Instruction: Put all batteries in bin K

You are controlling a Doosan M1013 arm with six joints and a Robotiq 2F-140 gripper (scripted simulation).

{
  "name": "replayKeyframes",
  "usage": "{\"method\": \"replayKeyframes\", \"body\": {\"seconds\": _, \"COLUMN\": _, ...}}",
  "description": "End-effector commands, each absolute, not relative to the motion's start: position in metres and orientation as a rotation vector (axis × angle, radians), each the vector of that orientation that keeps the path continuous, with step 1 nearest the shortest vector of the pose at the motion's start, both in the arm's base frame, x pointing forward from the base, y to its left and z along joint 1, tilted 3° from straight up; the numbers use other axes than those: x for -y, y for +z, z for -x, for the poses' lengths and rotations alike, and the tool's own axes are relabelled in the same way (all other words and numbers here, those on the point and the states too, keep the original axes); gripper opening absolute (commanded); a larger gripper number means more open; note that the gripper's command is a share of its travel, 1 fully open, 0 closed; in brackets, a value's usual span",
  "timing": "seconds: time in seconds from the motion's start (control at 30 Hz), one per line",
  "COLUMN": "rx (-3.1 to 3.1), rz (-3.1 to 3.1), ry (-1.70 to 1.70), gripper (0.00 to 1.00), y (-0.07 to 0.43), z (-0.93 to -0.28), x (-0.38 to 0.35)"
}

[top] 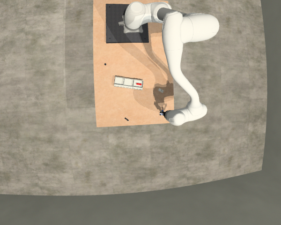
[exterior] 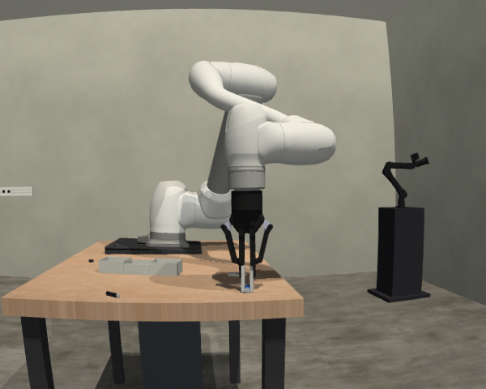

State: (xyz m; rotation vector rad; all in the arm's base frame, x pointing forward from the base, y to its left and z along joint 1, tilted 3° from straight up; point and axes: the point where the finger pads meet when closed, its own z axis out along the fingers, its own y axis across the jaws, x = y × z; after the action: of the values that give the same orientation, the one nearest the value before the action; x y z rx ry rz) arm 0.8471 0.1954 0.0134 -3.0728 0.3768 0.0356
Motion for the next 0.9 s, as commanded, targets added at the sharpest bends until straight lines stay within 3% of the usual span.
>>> {"method": "replayKeyframes", "body": {"seconds": 0.0, "rx": -0.377, "rz": 3.072, "ry": 0.034, "gripper": 0.15, "y": 0.018, "z": -0.848, "x": -0.195}}
{"method": "replayKeyframes", "body": {"seconds": 0.63, "rx": -0.377, "rz": 3.072, "ry": 0.034, "gripper": 0.15, "y": 0.075, "z": -0.849, "x": -0.193}}
{"method": "replayKeyframes", "body": {"seconds": 0.87, "rx": -0.377, "rz": 3.072, "ry": 0.034, "gripper": 0.15, "y": 0.075, "z": -0.849, "x": -0.193}}
